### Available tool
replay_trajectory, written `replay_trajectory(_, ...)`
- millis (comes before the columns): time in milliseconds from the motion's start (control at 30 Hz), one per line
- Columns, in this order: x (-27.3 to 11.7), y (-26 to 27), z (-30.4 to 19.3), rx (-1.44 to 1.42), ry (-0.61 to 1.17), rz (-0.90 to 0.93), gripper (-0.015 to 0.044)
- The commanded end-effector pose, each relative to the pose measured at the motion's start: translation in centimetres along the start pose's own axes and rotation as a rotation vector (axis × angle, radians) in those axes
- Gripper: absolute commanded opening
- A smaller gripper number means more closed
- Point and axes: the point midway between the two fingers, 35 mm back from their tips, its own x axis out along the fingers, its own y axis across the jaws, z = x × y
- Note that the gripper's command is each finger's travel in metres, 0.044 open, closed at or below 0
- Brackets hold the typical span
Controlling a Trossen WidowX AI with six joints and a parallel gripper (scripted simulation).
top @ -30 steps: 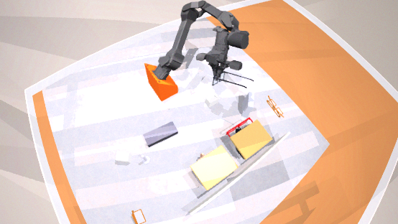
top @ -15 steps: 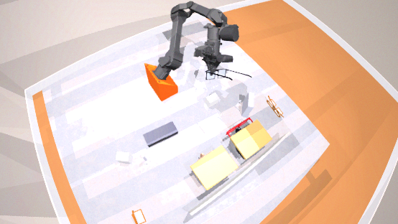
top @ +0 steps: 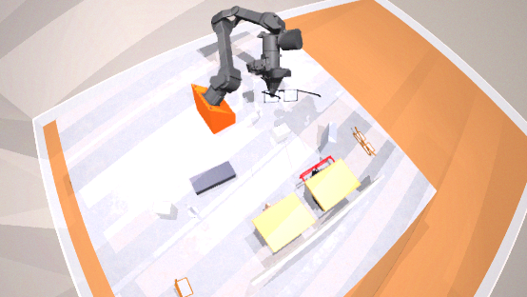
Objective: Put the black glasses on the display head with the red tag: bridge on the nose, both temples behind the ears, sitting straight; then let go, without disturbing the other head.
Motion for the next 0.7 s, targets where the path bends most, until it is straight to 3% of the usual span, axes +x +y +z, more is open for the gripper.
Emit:
replay_trajectory(0, 0.05, -0.82, 0.58, 0.103, 0.018, 0.026, 0.0000)
replay_trajectory(667, 0.02, -0.86, 0.54, 0.104, 0.019, 0.021, 0.0000)
